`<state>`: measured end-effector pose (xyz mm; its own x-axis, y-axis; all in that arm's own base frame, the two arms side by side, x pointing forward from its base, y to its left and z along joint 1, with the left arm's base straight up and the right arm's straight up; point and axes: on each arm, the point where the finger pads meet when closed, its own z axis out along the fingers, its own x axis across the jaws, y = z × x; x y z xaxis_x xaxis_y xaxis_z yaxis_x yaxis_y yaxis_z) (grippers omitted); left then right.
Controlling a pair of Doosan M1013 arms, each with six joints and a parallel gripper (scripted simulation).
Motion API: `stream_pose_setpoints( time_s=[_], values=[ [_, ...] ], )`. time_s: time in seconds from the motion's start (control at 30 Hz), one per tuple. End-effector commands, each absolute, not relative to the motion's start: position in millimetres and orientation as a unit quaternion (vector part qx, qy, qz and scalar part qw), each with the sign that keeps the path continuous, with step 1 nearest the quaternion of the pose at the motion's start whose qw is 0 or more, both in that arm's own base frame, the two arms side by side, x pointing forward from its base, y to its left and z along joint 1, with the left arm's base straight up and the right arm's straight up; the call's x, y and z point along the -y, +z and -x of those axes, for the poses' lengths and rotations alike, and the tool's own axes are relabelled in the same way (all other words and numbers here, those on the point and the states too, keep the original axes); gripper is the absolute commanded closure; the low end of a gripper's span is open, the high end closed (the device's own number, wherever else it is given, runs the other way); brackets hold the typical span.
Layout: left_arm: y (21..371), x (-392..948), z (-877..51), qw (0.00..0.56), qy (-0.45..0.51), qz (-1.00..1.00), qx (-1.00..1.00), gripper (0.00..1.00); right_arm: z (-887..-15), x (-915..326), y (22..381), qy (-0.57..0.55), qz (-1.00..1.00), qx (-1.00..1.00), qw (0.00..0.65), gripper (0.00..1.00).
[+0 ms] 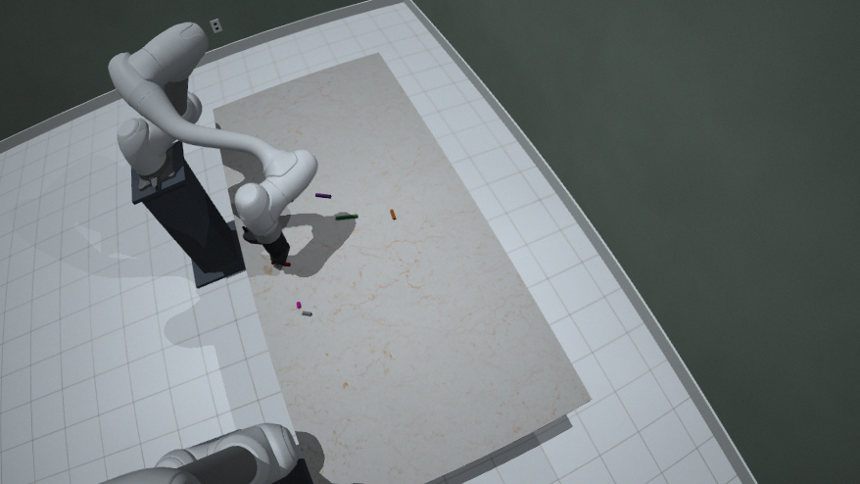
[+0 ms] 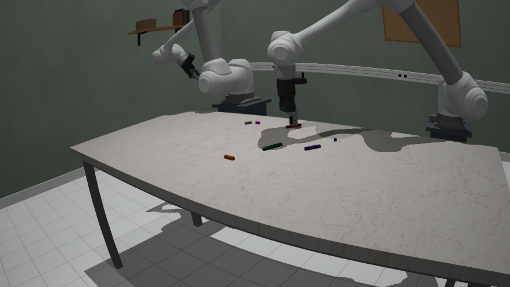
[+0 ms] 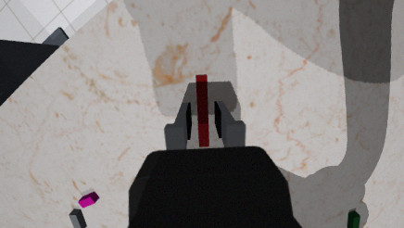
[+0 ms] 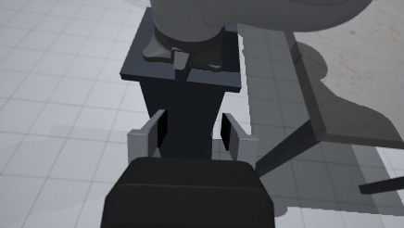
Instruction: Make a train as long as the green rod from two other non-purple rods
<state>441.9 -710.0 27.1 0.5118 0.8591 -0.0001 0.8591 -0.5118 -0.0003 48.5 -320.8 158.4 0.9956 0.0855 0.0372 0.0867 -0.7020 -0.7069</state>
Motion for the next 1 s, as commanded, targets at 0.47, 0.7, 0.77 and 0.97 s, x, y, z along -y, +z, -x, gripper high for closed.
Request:
stream_pose_setpoints(
  time_s=[0.47,0.7,0.77,0.97],
  values=[
    [21.9,710.4,-442.3,-0.001,0.0,0.869,0.494,0.46,-48.6,321.2,158.8,-0.001,0.923,0.047,0.383,0.0],
    [21.9,710.4,-442.3,-0.001,0.0,0.869,0.494,0.46,-48.6,321.2,158.8,-0.001,0.923,0.047,0.383,0.0],
    [21.9,710.4,-442.3,-0.001,0.0,0.869,0.494,0.46,-48.6,321.2,158.8,-0.001,0.923,0.047,0.383,0.0],
    [21.9,710.4,-442.3,-0.001,0.0,0.869,0.494,0.46,-48.6,321.2,158.8,-0.001,0.923,0.047,0.383,0.0]
  ],
)
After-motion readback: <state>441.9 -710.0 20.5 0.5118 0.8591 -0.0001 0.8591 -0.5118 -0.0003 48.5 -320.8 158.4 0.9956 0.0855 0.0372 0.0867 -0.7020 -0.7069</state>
